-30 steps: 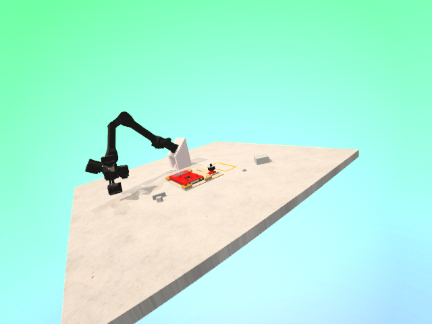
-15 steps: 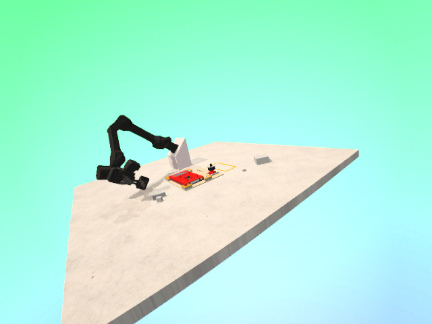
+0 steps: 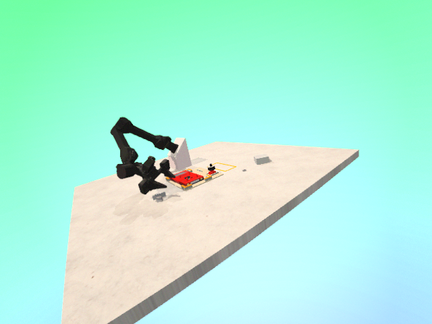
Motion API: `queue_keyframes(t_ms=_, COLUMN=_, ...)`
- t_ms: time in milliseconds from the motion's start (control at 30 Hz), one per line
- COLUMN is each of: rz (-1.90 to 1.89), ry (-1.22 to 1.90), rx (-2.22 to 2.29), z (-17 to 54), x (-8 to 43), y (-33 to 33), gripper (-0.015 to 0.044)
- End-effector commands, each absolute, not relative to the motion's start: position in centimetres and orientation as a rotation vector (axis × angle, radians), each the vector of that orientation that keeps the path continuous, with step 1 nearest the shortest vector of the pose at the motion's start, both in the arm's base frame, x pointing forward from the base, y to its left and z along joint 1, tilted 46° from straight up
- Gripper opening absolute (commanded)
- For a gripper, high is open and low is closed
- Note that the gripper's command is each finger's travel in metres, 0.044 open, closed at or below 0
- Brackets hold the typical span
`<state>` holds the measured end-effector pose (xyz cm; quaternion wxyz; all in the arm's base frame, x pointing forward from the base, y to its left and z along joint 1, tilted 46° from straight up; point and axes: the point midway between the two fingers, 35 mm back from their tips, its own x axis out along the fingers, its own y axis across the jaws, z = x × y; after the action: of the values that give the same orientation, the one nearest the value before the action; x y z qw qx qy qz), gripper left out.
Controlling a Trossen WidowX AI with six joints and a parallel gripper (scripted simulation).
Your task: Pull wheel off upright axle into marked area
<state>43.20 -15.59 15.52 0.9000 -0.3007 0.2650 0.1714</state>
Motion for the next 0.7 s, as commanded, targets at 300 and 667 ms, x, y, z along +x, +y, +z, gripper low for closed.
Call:
queue_keyframes(t_ms=300, rz=-0.059, ry=1.137, rx=0.166, z=5.5, x=43.8, y=-5.5, gripper=0.03)
queue_keyframes(t_ms=667, rz=-0.536, ry=1.302, rx=0.363, z=1.5, x=40.7, y=0.4, gripper=0.03)
